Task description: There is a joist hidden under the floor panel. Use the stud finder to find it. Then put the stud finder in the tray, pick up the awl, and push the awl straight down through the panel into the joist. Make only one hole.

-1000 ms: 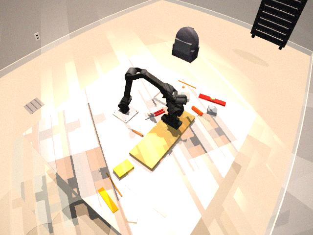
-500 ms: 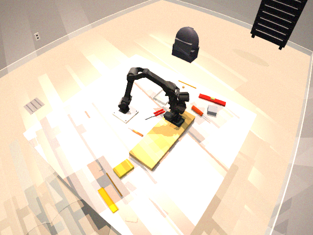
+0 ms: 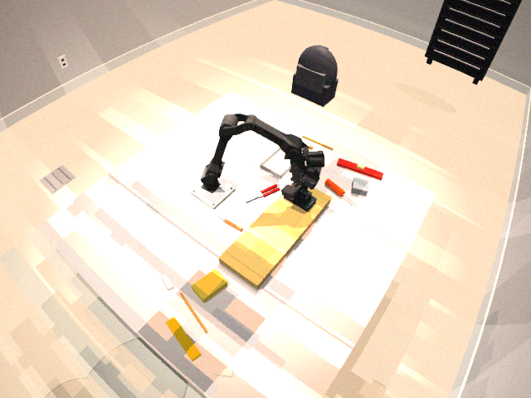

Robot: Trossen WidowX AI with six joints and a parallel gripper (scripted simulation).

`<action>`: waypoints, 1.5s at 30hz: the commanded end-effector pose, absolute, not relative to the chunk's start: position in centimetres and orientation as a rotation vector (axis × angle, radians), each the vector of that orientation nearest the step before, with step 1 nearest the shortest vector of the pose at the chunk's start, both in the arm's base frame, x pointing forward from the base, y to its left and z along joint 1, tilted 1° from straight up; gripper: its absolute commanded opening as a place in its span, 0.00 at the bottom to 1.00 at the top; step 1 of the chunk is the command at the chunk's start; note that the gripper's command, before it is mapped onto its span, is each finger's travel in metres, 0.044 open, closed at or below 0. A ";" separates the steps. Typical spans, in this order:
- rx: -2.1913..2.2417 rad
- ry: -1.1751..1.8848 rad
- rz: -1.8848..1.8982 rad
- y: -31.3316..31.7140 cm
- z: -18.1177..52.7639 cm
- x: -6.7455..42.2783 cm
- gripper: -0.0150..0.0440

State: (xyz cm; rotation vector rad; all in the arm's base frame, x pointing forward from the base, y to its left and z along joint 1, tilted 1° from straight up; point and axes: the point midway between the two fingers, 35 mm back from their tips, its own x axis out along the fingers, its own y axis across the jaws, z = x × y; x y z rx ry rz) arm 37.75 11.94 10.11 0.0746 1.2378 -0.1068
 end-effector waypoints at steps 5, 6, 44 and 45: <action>0.080 1.239 -0.103 13.7 10.1 38.0 0.25; 0.080 1.239 -0.103 13.9 10.1 38.0 0.25; 0.079 1.239 -0.104 13.1 10.1 37.9 0.25; 0.079 1.239 -0.104 12.9 10.1 37.9 0.25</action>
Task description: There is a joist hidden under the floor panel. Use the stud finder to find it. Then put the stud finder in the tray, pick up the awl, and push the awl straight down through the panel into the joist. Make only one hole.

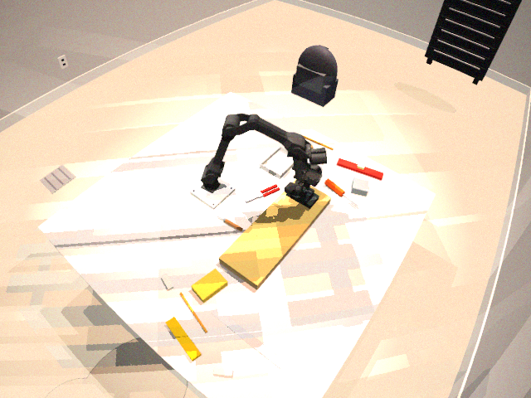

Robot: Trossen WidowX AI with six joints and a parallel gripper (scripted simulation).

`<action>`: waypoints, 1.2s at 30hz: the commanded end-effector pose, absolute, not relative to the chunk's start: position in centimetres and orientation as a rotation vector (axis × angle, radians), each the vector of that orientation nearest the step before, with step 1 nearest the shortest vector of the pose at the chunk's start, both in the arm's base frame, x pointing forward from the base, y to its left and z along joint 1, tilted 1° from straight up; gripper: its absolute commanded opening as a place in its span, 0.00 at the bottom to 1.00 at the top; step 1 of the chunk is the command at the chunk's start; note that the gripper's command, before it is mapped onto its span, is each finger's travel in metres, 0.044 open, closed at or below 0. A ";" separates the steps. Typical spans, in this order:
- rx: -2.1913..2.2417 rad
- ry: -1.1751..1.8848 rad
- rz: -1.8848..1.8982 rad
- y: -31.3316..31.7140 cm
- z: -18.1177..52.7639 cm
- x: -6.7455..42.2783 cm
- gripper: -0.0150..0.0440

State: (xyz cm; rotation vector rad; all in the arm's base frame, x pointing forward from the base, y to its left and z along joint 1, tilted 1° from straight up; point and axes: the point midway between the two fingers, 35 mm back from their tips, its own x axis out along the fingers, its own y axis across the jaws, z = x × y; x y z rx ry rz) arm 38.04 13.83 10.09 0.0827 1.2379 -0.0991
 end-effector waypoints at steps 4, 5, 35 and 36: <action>0.079 1.239 -0.104 12.2 10.1 37.8 0.25; 0.079 1.239 -0.104 12.0 10.1 37.8 0.25; 0.074 1.239 -0.108 6.5 10.0 37.1 0.25; 0.074 1.239 -0.108 6.3 10.0 37.1 0.25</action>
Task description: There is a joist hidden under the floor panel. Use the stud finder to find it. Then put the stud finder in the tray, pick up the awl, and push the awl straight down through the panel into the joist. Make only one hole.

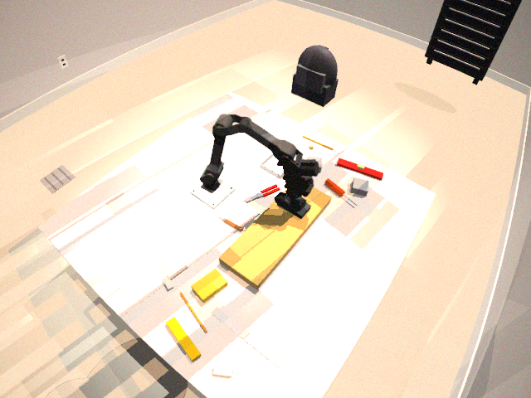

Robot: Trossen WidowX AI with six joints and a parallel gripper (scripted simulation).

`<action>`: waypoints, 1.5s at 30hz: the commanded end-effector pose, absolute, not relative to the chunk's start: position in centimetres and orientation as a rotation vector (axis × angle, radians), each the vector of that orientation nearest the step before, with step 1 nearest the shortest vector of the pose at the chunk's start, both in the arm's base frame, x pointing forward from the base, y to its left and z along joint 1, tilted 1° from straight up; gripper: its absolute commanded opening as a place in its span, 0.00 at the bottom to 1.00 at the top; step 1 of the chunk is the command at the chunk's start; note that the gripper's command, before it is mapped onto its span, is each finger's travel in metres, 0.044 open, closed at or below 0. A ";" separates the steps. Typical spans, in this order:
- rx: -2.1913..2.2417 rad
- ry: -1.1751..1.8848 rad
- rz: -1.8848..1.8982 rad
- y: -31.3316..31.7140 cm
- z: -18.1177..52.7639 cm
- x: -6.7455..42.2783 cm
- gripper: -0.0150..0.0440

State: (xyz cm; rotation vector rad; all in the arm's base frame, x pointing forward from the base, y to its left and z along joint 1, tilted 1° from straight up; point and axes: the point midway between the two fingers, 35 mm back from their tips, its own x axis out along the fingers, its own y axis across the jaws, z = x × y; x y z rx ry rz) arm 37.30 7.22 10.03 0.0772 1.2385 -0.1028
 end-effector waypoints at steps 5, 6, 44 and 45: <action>0.073 1.239 -0.108 5.4 10.0 37.0 0.25; 0.073 1.239 -0.109 5.2 10.0 37.0 0.25; 0.067 1.239 -0.113 -1.7 10.1 36.2 0.25; 0.067 1.239 -0.113 -1.9 10.1 36.1 0.25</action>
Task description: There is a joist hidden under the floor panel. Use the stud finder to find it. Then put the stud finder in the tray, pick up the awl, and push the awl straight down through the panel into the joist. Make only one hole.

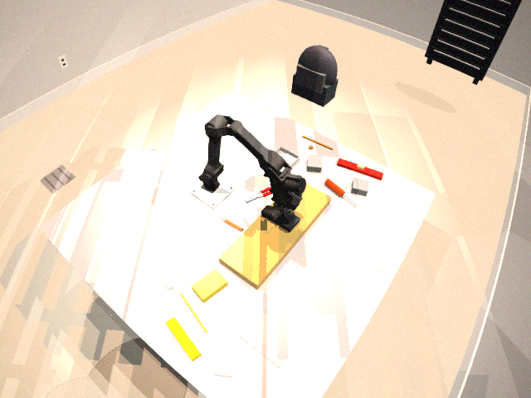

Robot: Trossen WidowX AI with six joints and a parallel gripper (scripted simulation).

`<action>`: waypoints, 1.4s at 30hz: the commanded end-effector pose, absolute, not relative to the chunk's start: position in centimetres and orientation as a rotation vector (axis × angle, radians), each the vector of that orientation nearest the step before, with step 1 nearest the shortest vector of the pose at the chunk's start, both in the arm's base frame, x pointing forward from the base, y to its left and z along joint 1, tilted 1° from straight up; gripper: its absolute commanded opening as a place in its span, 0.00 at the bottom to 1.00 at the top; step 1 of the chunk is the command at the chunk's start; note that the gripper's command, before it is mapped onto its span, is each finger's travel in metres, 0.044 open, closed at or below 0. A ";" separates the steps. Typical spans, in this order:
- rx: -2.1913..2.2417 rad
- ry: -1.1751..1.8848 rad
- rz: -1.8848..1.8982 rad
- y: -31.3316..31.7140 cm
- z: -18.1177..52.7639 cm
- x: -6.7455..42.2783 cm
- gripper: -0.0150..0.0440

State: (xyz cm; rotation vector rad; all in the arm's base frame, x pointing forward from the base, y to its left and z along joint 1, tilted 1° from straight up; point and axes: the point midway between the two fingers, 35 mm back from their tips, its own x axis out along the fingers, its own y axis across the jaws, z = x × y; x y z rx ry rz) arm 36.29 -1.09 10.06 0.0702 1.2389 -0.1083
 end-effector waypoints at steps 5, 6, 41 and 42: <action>0.066 1.239 -0.114 -2.8 10.1 36.0 0.25; 0.066 1.239 -0.114 -3.0 10.1 36.0 0.25; 0.061 1.239 -0.118 -9.4 10.2 35.2 0.25; 0.060 1.240 -0.118 -9.6 10.2 35.2 0.25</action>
